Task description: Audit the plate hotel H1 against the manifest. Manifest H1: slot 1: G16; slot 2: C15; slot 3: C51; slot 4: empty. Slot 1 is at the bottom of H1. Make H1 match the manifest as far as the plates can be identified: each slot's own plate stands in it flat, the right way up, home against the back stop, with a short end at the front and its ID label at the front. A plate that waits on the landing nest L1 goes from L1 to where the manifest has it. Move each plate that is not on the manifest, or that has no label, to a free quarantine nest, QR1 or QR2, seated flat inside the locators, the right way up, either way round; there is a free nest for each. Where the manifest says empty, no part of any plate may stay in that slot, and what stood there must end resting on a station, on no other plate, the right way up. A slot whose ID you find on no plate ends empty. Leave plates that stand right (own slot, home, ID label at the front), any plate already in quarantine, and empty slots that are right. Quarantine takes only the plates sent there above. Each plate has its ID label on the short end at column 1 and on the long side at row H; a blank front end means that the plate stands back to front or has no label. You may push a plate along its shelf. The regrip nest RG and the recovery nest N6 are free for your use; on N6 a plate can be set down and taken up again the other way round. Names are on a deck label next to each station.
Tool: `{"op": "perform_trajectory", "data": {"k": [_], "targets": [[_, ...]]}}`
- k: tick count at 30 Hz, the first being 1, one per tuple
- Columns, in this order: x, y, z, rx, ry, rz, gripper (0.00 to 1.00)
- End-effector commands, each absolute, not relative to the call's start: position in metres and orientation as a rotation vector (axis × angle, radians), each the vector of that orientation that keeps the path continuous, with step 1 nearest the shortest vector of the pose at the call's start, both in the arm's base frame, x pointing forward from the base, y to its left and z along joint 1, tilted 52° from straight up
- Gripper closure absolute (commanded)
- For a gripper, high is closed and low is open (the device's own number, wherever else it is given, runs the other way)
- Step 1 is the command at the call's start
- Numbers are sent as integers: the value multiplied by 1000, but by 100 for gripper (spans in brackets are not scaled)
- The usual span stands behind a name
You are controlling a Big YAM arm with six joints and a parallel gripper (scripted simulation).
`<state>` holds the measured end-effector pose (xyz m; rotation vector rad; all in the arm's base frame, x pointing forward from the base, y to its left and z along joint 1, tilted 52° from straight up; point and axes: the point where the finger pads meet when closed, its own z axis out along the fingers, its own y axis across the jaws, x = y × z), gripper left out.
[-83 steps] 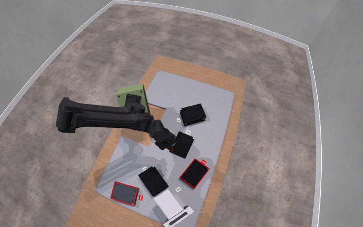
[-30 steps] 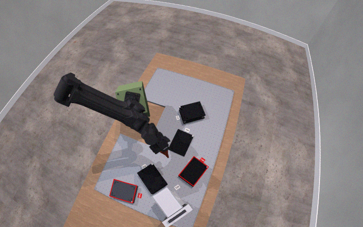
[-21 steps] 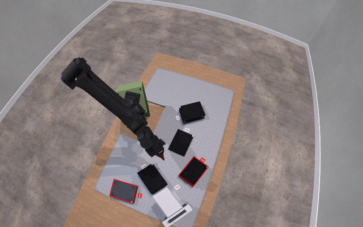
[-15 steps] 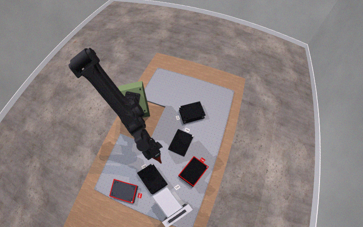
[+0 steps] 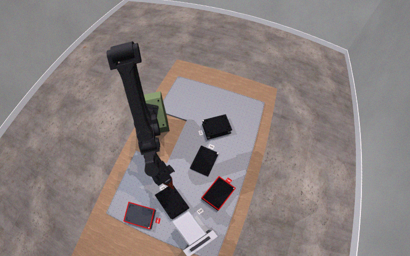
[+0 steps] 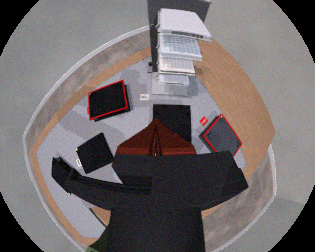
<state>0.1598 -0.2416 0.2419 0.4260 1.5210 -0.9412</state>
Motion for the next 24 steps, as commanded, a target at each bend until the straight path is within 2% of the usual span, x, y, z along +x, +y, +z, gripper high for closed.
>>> {"op": "perform_trajectory", "data": {"k": [1, 15, 16, 24], "targets": [[148, -253, 279, 431, 1457, -985, 100], [123, -272, 285, 426, 1469, -990, 100], [123, -266, 287, 425, 1474, -981, 0], [113, -244, 309, 423, 1470, -993, 0]]}}
